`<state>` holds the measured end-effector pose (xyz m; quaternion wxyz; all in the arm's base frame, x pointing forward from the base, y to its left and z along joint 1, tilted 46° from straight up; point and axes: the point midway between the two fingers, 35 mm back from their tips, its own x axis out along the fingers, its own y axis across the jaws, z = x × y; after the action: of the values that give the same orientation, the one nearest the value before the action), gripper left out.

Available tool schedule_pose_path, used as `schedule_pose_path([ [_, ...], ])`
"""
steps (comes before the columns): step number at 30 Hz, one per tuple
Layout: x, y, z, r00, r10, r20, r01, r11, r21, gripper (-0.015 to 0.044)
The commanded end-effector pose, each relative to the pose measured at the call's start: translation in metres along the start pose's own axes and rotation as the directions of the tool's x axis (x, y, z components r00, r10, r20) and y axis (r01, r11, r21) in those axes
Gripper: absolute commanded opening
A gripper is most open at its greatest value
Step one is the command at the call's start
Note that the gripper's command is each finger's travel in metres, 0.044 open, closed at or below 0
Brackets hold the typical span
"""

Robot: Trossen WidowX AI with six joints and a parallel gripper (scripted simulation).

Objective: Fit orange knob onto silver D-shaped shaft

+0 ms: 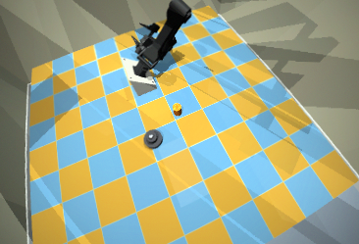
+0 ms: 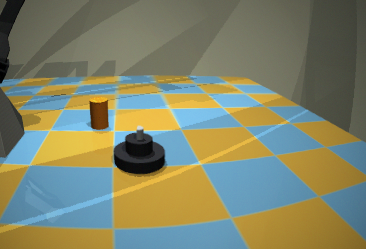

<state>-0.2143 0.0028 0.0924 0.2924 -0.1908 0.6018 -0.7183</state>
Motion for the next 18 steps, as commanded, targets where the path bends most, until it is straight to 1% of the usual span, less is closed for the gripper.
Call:
schedule_pose_path([
  [1, 0.0, 0.0, -0.001, 1.0, 0.0, -0.004, 0.0, 1.0, 0.001, 0.0426],
  [2, -0.002, 0.0, -0.003, 1.0, 0.001, -0.017, -0.001, 1.0, 0.003, 0.044],
  [4, -0.008, 0.0, -0.012, 0.998, 0.004, -0.068, -0.003, 1.0, 0.011, 0.044],
  [9, -0.041, 0.002, -0.051, 0.955, 0.023, -0.296, -0.004, 0.998, 0.065, 0.044],
  [10, -0.046, 0.005, -0.055, 0.946, 0.03, -0.322, 0.002, 0.995, 0.098, 0.044],
  [13, -0.051, 0.01, -0.059, 0.94, 0.043, -0.339, 0.037, 0.973, 0.226, 0.044],
  [18, -0.074, -0.006, -0.083, 0.891, 0.045, -0.451, 0.107, 0.946, 0.306, 0.044],
])
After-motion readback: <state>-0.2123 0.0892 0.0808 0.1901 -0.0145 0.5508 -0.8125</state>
